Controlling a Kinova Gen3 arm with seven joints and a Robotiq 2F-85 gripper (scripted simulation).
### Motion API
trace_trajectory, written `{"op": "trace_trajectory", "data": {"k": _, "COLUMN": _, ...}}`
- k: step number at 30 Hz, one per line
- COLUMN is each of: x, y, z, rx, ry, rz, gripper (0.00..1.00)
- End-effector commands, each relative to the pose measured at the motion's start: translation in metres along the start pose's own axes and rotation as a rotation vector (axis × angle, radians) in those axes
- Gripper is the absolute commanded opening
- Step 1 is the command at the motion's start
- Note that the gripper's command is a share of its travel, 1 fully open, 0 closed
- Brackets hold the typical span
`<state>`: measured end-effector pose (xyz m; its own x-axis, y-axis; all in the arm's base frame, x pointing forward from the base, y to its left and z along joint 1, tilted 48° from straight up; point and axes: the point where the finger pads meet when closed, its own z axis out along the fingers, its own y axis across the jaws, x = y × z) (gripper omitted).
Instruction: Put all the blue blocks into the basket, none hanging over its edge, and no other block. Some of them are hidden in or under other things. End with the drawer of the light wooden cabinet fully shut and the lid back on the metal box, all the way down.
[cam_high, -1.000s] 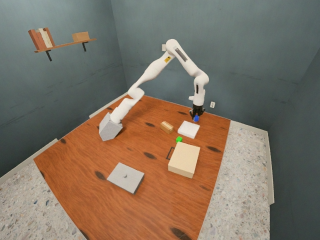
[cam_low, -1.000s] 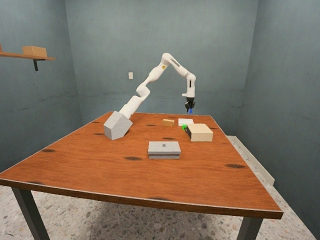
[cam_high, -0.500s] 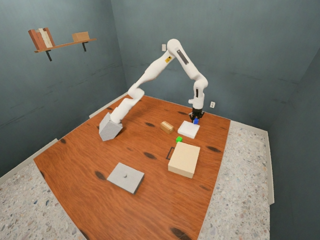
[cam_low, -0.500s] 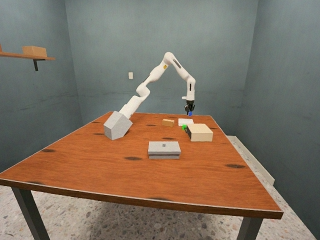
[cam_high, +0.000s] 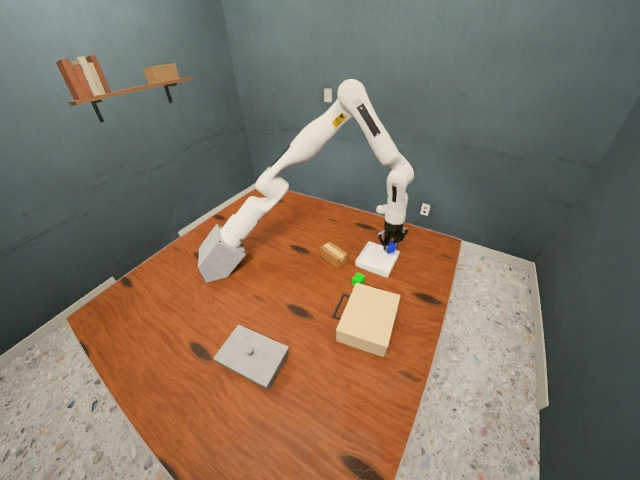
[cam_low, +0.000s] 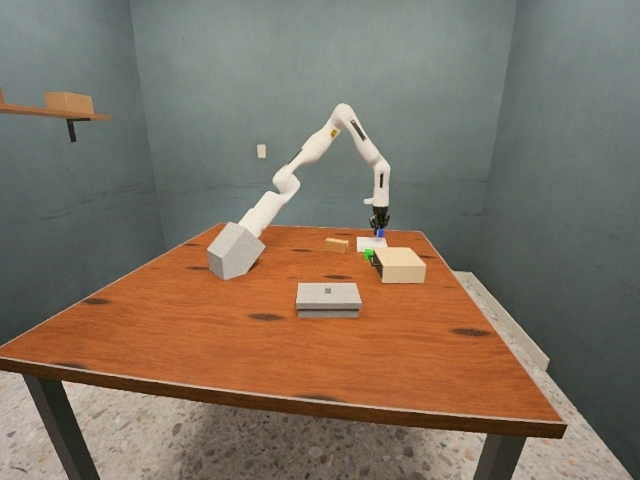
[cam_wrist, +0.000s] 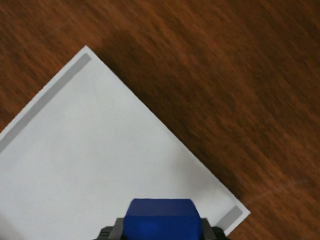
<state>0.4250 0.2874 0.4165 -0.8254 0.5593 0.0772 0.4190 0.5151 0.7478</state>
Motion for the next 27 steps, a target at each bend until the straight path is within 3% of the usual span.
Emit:
{"op": "trace_trajectory", "data": {"k": 1, "x": 0.003, "y": 0.000, "z": 0.010, "rx": 0.003, "ry": 0.010, "rz": 0.001, "gripper": 0.10}}
{"op": "trace_trajectory", "data": {"k": 27, "x": 0.007, "y": -0.002, "z": 0.038, "rx": 0.010, "ry": 0.018, "rz": -0.002, "gripper": 0.10}}
